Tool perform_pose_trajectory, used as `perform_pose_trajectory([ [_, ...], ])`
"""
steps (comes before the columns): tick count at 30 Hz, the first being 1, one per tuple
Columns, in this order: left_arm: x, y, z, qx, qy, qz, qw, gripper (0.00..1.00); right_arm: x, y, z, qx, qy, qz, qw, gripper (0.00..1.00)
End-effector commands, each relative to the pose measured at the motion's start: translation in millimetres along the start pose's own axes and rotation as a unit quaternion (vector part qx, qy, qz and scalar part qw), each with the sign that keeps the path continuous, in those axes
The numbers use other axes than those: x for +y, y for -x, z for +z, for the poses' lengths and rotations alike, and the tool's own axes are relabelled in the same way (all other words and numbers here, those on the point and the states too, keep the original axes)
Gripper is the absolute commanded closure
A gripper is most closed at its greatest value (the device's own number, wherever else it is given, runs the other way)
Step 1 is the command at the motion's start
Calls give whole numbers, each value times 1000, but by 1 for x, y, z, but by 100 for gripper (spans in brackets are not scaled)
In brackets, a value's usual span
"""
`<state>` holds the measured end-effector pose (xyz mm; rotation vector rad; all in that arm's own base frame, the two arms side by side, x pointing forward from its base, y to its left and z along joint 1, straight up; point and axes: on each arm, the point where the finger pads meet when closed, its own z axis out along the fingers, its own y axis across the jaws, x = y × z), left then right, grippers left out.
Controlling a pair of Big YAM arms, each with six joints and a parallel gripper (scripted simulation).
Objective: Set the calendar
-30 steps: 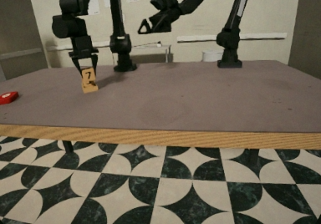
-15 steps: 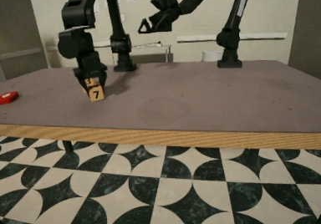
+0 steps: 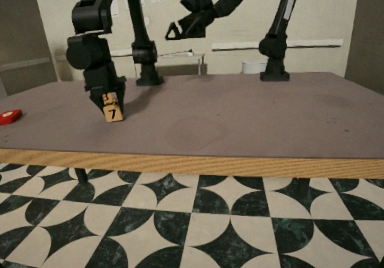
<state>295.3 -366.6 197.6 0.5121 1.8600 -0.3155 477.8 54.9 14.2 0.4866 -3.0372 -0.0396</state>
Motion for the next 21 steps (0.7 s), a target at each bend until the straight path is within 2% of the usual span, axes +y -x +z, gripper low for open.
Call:
perform_pose_trajectory([
  [1, -7, 29, 3, -21, -3, -18, 1000, 0, -4, 18, -27, -39, -8, 122, 992, 60],
  [5, -7, 29, 3, -21, -3, -18, 1000, 0, -4, 18, -27, -41, -4, 203, 978, 60],
  [7, -7, 29, 3, -21, -3, -18, 1000, 0, -4, 18, -27, -41, -4, 203, 978, 60],
  [10, -7, 29, 3, -21, -3, -18, 1000, 0, -4, 18, -27, -43, -1, 266, 963, 60],
  [17, -7, 29, 3, -21, -3, -18, 1000, 0, -2, 18, -27, -47, 6, 413, 909, 60],
  [21, -7, 29, 3, -21, -3, -18, 1000, 0, -2, 18, -27, -48, 9, 488, 871, 60],
])
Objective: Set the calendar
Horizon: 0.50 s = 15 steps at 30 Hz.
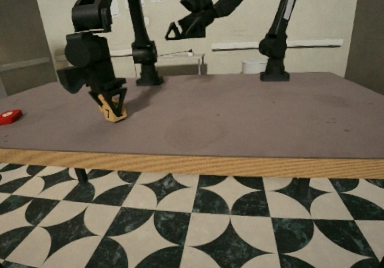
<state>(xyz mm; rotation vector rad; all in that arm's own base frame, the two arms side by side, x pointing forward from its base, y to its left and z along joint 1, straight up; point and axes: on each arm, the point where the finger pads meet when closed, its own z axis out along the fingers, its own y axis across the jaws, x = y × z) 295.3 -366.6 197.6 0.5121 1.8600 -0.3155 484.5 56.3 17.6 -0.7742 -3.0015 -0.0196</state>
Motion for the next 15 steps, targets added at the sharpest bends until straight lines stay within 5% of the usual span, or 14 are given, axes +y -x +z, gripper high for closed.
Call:
perform_pose_trajectory([
  [1, -7, 29, 3, -21, -3, -18, 1000, 0, 8, 9, -22, -30, 16, 120, 992, 60],
  [9, -7, 29, 3, -21, -3, -18, 1000, 0, 10, 8, -22, -31, 20, 223, 974, 60],
  [15, -7, 29, 3, -21, -3, -18, 1000, 0, 10, 7, -22, -32, 20, 230, 972, 60],
])
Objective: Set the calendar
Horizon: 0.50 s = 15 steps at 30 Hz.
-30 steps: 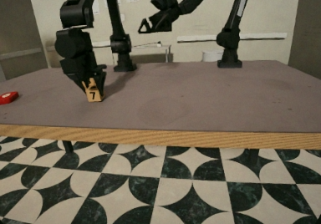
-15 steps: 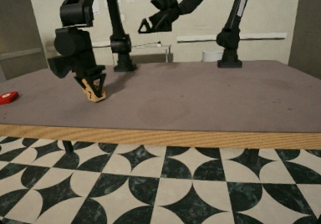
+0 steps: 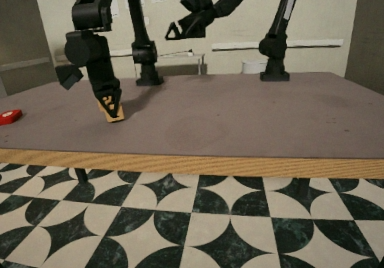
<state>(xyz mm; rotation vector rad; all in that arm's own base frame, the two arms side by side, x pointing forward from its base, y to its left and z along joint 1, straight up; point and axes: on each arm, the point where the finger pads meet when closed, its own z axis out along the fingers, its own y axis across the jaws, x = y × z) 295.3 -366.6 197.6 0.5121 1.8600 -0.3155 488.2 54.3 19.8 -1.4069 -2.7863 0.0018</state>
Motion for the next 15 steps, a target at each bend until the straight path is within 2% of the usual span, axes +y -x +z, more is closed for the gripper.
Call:
perform_pose_trajectory([
  [1, -7, 29, 3, -21, -3, -18, 1000, 0, 10, 0, -20, -15, 22, 13, 1000, 60],
  [7, -7, 29, 3, -21, -3, -18, 1000, 0, 10, 0, -20, -15, 22, 11, 1000, 60],
  [10, -7, 29, 3, -21, -3, -18, 1000, 0, 17, 2, -30, -17, 25, 45, 999, 60],
  [12, -7, 29, 3, -21, -3, -18, 1000, 0, 10, -2, -11, -10, 13, 52, 998, 60],
  [15, -7, 29, 3, -21, -3, -18, 1000, 0, 10, 1, -10, -11, 15, 55, 998, 60],
])
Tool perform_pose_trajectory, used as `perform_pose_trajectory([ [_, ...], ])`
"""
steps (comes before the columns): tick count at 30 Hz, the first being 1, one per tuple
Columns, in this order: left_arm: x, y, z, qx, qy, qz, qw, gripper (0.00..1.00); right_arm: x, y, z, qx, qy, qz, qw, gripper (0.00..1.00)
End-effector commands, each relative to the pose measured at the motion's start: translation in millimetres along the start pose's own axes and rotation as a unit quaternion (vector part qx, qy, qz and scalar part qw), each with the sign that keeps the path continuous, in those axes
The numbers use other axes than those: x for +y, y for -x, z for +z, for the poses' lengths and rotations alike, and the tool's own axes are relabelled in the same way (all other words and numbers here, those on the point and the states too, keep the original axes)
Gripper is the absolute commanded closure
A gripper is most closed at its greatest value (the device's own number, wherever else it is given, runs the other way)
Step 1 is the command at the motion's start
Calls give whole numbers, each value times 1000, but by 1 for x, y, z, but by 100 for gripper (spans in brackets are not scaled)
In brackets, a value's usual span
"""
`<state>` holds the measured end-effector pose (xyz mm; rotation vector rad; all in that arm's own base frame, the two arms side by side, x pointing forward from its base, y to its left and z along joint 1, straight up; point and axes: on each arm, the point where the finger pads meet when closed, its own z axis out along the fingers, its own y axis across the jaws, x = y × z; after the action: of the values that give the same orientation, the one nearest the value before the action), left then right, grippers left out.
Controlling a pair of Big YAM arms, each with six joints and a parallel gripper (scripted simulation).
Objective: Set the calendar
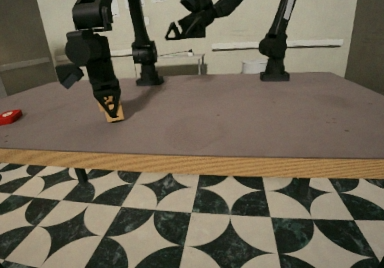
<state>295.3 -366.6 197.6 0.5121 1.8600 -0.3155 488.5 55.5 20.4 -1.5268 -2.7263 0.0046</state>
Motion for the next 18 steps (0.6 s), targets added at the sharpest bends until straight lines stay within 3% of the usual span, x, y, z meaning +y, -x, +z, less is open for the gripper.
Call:
perform_pose_trajectory([
  [1, -7, 29, 3, -21, -3, -18, 1000, 0, 9, 1, -8, -9, 15, 13, 1000, 60],
  [18, -7, 29, 3, -21, -3, -18, 1000, 0, 6, 3, 6, -5, 9, 9, 1000, 60],
])
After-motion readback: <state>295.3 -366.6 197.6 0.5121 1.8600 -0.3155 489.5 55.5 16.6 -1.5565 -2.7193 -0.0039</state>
